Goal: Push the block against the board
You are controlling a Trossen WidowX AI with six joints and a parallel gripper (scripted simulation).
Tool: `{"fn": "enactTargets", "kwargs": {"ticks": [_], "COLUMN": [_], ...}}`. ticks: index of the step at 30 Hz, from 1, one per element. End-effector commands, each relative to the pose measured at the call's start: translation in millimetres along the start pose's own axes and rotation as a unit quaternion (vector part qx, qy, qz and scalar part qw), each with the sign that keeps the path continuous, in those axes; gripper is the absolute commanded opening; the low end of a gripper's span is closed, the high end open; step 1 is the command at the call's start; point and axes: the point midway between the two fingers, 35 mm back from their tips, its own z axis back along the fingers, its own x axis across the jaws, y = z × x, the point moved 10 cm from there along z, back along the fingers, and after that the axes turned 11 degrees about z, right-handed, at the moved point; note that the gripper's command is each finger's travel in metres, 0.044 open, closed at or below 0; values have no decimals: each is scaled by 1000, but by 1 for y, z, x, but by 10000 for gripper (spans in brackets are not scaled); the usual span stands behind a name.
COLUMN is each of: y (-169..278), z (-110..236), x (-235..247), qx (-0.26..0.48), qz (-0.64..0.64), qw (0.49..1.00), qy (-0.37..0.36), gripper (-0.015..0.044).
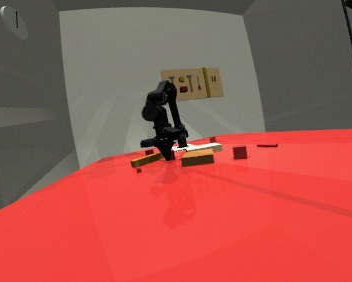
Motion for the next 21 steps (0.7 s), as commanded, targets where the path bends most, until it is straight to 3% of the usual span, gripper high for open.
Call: {"fn": "enactTargets", "kwargs": {"ticks": [1,6,11,21], "y": [-8,-8,-9,-16], "z": [-2,3,53,48], "x": [-3,-1,-2,6], "qx": [2,-1,2,1], "qz": [-2,0,-2,-11], "qw": [1000,1000,1000,1000], "qy": [-1,0,-1,-3], "gripper": [0,0,0,0]}}
